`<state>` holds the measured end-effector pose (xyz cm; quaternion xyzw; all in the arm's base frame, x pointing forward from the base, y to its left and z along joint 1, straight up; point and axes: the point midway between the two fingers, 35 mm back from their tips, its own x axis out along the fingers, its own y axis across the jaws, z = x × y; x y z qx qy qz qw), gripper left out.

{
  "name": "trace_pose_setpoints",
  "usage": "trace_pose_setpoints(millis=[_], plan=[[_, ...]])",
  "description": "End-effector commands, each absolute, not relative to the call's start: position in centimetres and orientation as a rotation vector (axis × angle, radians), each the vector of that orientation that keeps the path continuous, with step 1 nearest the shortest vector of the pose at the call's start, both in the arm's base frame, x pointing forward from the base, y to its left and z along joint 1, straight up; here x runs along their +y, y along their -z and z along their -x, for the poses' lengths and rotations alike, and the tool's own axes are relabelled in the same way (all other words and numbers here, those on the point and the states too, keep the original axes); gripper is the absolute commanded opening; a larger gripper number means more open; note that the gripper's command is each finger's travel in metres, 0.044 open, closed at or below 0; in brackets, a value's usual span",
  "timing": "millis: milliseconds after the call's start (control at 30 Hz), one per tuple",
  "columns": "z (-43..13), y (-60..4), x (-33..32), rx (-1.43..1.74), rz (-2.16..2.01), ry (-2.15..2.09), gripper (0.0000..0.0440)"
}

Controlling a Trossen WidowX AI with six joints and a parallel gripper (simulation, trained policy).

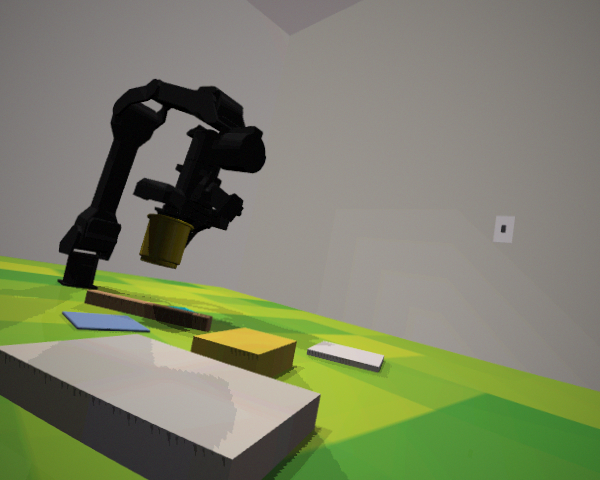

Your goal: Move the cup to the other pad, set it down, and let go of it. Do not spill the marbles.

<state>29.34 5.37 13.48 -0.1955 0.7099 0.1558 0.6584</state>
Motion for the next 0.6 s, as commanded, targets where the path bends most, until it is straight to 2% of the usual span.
trace_pose_setpoints(millis=[0,567], plan=[[-28.8,-13.6,6.7,1.586,0.453,-0.365,0.0004],[-26.4,-13.5,11.4,1.513,0.482,-0.390,0.0000]])
